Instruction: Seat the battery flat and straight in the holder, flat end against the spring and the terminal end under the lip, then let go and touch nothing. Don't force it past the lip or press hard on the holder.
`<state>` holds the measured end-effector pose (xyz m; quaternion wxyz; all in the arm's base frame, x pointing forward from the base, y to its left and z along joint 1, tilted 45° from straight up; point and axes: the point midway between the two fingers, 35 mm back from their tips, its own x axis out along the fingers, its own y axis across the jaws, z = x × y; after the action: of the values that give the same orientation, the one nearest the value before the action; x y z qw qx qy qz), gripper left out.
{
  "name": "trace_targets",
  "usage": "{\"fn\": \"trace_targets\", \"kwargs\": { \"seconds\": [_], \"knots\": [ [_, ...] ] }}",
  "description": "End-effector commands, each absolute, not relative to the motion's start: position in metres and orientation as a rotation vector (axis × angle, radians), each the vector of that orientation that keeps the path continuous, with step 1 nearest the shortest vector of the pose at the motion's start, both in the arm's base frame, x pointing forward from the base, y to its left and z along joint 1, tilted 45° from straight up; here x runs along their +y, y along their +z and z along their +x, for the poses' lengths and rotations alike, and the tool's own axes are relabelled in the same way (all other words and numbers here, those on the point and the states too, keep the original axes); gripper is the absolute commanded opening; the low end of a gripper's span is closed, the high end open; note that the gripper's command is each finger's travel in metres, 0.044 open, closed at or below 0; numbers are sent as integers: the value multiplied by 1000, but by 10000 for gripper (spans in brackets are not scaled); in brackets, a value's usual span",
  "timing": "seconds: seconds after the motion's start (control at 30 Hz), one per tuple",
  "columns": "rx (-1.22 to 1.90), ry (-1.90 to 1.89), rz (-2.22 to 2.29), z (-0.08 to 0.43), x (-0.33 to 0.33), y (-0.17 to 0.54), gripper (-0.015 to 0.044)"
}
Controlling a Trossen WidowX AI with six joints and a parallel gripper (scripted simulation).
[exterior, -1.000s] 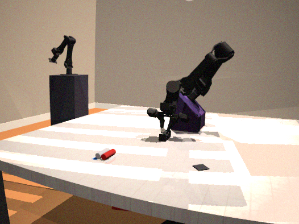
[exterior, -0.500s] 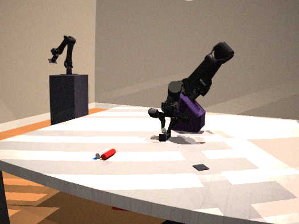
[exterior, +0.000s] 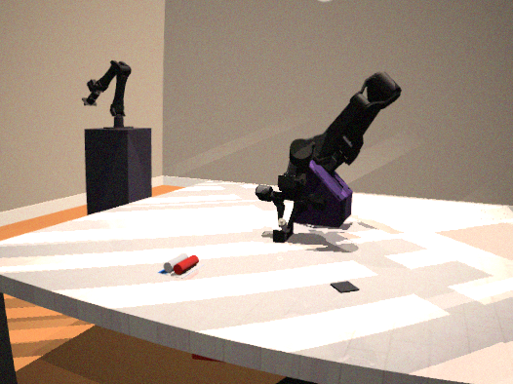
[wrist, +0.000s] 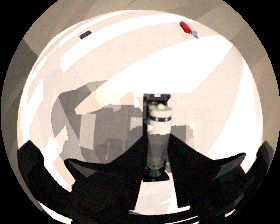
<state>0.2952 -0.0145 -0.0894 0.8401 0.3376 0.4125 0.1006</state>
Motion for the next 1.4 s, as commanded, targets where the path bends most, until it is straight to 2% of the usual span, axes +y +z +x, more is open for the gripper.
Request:
{"fn": "trace_targets", "kwargs": {
  "seconds": [0.0, 1.37],
  "knots": [
    [886, 209, 718, 288, -12, -92, 63],
    [1026, 265, 669, 303, -16, -104, 63]
  ]
}}
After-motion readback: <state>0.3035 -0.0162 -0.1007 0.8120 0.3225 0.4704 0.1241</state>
